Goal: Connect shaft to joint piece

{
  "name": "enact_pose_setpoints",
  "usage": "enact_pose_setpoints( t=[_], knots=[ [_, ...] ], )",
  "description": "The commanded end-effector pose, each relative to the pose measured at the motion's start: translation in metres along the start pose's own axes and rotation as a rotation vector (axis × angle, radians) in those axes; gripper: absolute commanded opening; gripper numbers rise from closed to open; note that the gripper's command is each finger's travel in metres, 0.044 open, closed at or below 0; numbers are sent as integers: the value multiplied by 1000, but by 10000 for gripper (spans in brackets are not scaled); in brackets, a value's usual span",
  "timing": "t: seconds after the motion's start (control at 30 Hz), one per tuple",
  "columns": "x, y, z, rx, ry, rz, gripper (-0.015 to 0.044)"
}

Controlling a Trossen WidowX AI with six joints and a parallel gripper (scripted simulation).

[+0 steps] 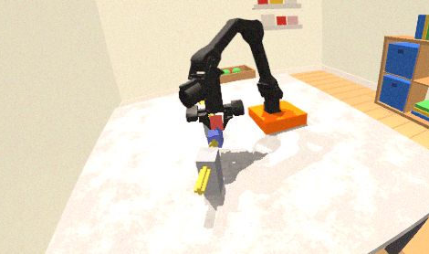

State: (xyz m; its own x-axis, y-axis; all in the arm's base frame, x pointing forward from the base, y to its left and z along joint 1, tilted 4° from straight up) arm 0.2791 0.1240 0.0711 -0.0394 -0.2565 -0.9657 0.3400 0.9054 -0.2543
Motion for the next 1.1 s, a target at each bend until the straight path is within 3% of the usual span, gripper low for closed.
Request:
enact_pose_setpoints(
  t=[0.0, 0.3, 0.37, 0.53, 0.73, 1.07],
  knots=[
    [1, 0, 0, -4, 1, 0, 182],
    [1, 0, 0, -4, 1, 0, 182],
    [0, 0, 0, 0, 0, 0, 147],
    [0, 0, 0, 0, 0, 0, 147],
    [0, 0, 0, 0, 0, 0, 0],
    [4, -1, 2, -34, 4, 68, 0]
  ],
)
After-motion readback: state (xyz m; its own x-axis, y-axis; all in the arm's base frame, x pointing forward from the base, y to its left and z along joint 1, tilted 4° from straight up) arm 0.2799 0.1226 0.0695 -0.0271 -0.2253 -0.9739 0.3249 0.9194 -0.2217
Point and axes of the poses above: the point midway between the two fingers, 35 mm back from their tips, its own x axis out along the fingers, its own z axis across the jaws, y = z × x, the point moved 1 cm from there along -x, back along the fingers, and after that the axes turned 7 degrees about x, right-handed, at the moved point
